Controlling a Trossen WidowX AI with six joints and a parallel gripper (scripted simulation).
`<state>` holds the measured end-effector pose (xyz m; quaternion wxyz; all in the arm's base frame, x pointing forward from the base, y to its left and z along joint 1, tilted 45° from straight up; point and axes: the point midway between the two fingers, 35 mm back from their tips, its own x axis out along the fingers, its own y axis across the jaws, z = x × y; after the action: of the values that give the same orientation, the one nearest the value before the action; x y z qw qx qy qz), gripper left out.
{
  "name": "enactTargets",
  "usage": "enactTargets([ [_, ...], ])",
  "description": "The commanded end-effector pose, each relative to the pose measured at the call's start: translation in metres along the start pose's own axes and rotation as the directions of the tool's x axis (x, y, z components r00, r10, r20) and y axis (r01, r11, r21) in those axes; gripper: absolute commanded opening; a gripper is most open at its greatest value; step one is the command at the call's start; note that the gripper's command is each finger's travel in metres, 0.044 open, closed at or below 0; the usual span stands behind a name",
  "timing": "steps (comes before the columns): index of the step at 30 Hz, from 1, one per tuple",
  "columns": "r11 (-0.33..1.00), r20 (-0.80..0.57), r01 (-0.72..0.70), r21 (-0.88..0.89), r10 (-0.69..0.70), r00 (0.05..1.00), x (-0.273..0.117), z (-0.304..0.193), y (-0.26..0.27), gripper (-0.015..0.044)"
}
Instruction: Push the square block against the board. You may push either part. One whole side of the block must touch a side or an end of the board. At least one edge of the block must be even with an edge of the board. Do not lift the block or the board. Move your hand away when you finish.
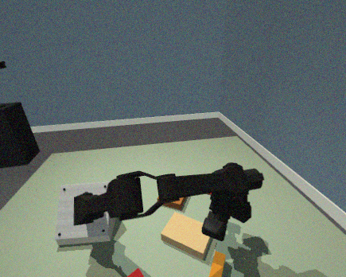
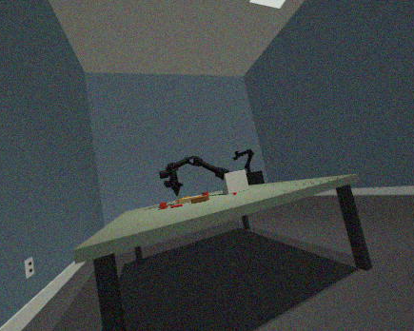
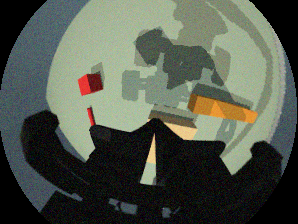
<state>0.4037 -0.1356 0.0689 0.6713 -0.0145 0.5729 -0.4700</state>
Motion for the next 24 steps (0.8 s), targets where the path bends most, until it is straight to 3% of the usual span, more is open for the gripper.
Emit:
enactTargets([
  [1, 0.997, 0.042, 0.051, 0.05, -0.053, 0.998, 0.0, 0.009, 0.001, 0.0],
  [6, 0.997, 0.042, 0.051, 0.05, -0.053, 0.998, 0.003, 0.009, 0.001, 0.0],
  [11, 0.997, 0.034, 0.053, 0.055, -0.055, 0.998, 0.054, 0.012, -0.002, 0.0],
  [24, 0.997, 0.033, 0.053, 0.054, -0.055, 0.998, 0.055, 0.005, -0.001, 0.0],
])
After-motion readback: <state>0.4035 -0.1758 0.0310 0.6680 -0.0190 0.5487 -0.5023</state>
